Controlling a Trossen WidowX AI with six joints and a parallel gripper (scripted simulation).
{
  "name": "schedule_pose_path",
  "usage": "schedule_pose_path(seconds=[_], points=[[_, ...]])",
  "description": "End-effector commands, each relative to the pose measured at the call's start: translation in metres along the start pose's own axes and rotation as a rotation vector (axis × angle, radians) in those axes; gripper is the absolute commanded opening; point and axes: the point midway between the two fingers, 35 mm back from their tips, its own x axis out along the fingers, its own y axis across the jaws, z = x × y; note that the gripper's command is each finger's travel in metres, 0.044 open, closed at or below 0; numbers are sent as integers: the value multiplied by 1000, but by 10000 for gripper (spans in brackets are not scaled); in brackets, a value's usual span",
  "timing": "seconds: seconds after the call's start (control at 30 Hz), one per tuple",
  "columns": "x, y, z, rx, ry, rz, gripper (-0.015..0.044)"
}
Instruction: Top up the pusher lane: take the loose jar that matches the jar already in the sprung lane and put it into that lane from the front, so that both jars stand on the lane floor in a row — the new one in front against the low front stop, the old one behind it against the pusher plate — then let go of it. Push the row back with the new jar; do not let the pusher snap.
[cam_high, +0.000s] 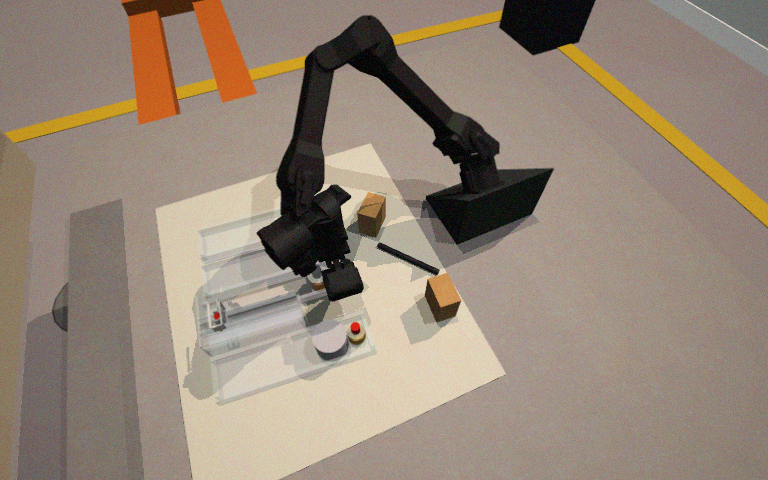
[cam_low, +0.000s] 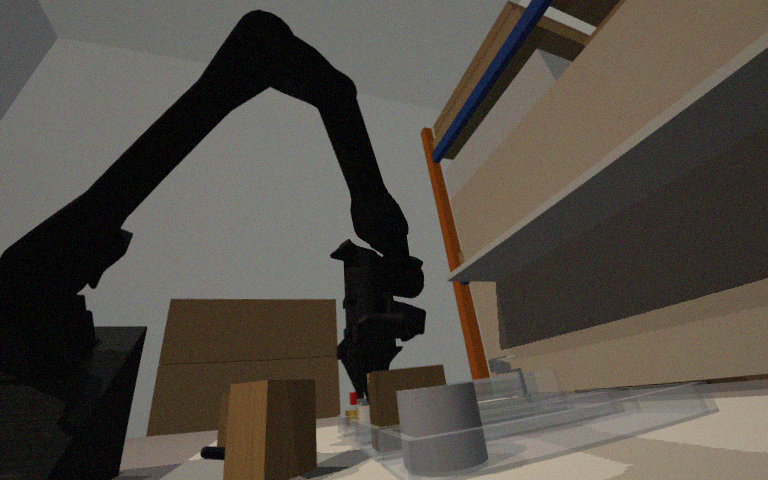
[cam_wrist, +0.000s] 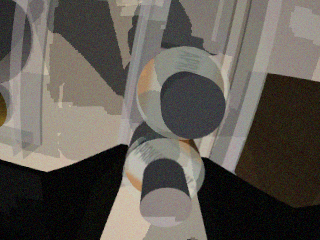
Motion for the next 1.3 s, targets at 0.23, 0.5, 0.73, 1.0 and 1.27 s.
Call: schedule_pose_path(seconds=[0.23, 0.5, 0.73, 1.0, 1.27], points=[[0, 0, -2, 12, -11, -7, 0], [0, 0, -2, 12, -11, -7, 0], [0, 0, -2, 12, -11, -7, 131], [0, 0, -2, 12, -11, -7, 281], [-15, 1, -2, 12, -11, -6, 281]])
